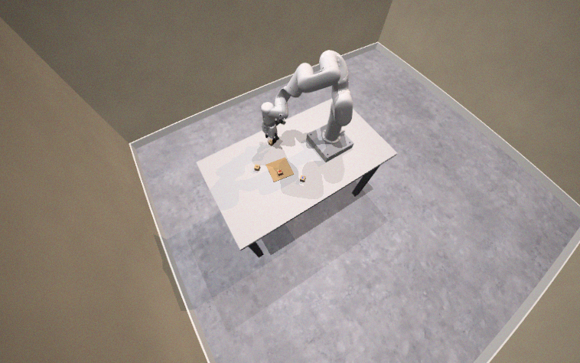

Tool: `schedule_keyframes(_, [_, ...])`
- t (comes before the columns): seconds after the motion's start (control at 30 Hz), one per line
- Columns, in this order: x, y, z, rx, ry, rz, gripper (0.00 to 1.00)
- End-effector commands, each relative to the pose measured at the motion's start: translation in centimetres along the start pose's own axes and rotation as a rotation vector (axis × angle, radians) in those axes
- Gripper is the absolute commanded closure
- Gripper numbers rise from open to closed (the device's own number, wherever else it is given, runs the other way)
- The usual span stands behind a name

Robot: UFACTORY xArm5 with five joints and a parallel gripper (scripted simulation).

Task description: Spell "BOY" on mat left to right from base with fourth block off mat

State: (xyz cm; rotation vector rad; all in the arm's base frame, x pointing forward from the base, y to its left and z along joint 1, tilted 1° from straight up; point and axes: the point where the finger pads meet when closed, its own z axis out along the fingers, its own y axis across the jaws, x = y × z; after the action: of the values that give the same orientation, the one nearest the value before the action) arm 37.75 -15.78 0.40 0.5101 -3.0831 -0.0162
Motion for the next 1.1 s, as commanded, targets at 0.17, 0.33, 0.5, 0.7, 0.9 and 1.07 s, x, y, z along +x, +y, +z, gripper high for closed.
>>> schedule_keyframes(0.17, [-0.12,-0.09,0.49,0.002,-0.003,0.000,0.31])
schedule_keyframes(0.33, [-0.13,-0.09,0.62,0.002,-0.003,0.000,0.31])
schedule_keyframes(0.5, [-0.13,-0.09,0.63,0.002,-0.003,0.000,0.31])
schedule_keyframes(0.7, [-0.13,-0.09,0.63,0.002,-0.003,0.000,0.31])
schedule_keyframes(0.9, [-0.13,-0.09,0.63,0.002,-0.003,0.000,0.31])
schedule_keyframes(1.07, [-0.13,-0.09,0.63,0.002,-0.003,0.000,0.31])
